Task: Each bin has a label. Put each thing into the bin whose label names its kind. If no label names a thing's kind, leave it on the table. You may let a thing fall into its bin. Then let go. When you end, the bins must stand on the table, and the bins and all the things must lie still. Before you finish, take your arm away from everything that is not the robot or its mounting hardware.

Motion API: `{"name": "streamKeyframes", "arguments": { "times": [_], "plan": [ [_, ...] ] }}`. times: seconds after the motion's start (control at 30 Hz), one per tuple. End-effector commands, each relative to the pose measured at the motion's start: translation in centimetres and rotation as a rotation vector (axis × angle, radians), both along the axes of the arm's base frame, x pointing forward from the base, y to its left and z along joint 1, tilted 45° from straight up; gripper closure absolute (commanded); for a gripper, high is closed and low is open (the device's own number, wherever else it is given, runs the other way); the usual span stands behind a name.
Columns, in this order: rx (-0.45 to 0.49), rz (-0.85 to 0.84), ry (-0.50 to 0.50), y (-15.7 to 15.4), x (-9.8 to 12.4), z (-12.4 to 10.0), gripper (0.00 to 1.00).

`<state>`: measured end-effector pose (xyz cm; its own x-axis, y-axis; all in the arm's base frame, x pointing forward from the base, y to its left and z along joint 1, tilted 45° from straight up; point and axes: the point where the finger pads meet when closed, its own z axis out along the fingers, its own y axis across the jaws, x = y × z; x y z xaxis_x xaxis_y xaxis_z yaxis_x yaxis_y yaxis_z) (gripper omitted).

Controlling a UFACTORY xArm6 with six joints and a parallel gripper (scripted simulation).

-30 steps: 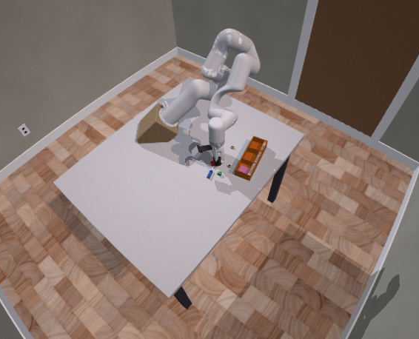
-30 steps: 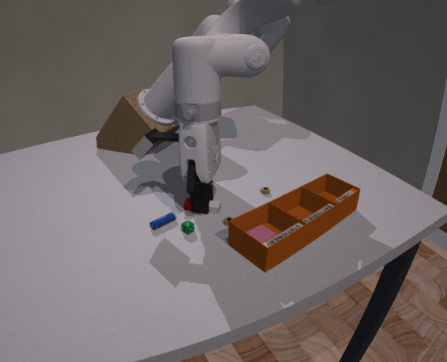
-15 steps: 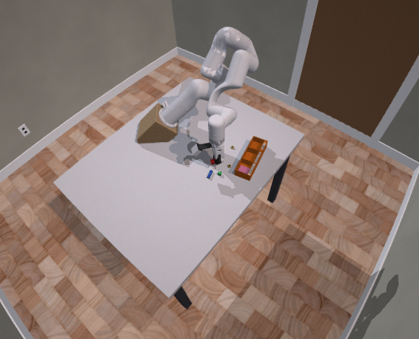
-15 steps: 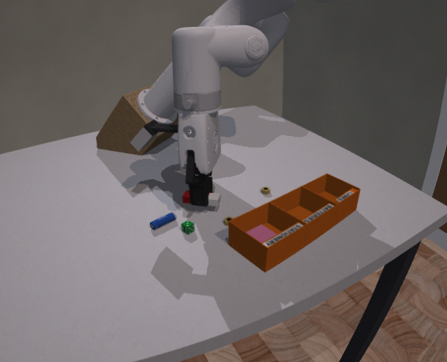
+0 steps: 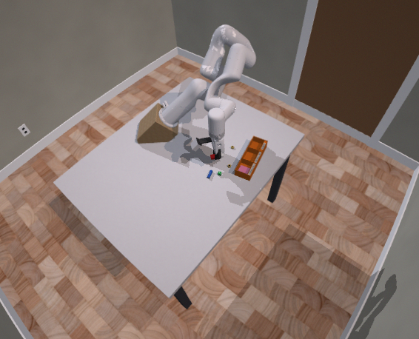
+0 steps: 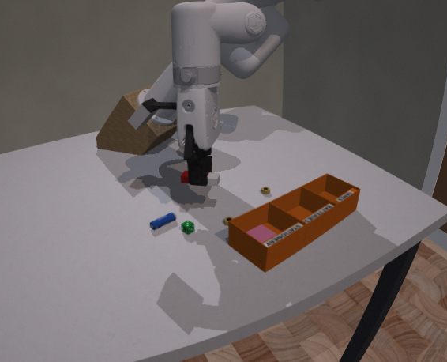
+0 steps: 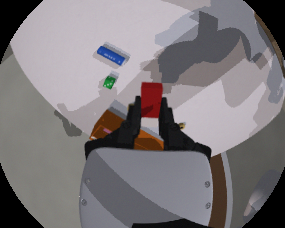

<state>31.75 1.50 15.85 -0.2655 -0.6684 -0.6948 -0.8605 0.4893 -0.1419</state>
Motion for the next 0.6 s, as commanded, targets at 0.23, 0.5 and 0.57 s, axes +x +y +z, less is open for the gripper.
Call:
{"name": "streamKeyframes", "arguments": {
  "times": [0.23, 0.5, 0.57],
  "plan": [
    [0.001, 0.001, 0.0, -0.16, -0.16, 0.28, 1.0],
    [0.001, 0.001, 0.0, -0.52, -0.45, 0.74, 1.0],
    [0.001, 0.001, 0.0, -0.52, -0.44, 0.74, 1.0]
  ]
}}
